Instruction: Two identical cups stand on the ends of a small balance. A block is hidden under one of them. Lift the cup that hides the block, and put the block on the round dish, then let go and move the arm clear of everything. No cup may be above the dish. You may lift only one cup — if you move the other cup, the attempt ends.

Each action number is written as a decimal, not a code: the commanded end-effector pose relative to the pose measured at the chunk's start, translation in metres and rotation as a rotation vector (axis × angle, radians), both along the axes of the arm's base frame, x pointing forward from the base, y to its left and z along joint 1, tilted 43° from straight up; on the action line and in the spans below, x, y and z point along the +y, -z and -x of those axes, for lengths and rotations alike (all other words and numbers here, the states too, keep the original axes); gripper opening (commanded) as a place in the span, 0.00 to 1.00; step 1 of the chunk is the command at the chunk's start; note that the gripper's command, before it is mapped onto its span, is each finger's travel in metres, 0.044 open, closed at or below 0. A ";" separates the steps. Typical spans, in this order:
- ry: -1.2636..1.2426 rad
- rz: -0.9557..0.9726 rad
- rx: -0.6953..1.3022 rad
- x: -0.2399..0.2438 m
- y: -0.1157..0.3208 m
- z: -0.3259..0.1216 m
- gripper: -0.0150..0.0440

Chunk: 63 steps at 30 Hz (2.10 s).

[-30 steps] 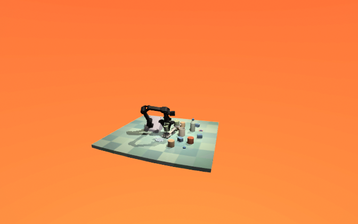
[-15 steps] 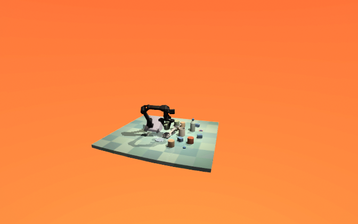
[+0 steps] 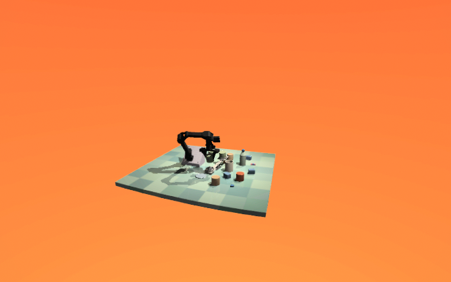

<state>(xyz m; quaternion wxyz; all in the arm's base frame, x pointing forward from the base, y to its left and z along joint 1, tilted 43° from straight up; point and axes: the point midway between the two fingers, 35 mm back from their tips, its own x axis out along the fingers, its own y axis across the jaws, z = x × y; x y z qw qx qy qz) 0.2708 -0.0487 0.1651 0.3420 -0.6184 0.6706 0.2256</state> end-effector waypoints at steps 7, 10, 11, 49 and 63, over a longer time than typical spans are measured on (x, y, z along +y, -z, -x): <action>-0.001 0.000 0.001 0.000 0.001 0.000 0.25; -0.001 0.000 0.001 0.000 0.001 0.000 0.25; -0.001 0.000 0.001 0.000 0.001 0.000 0.25; 0.002 -0.004 0.002 -0.005 -0.001 0.002 0.25; 0.023 -0.031 -0.009 -0.042 -0.017 0.024 0.25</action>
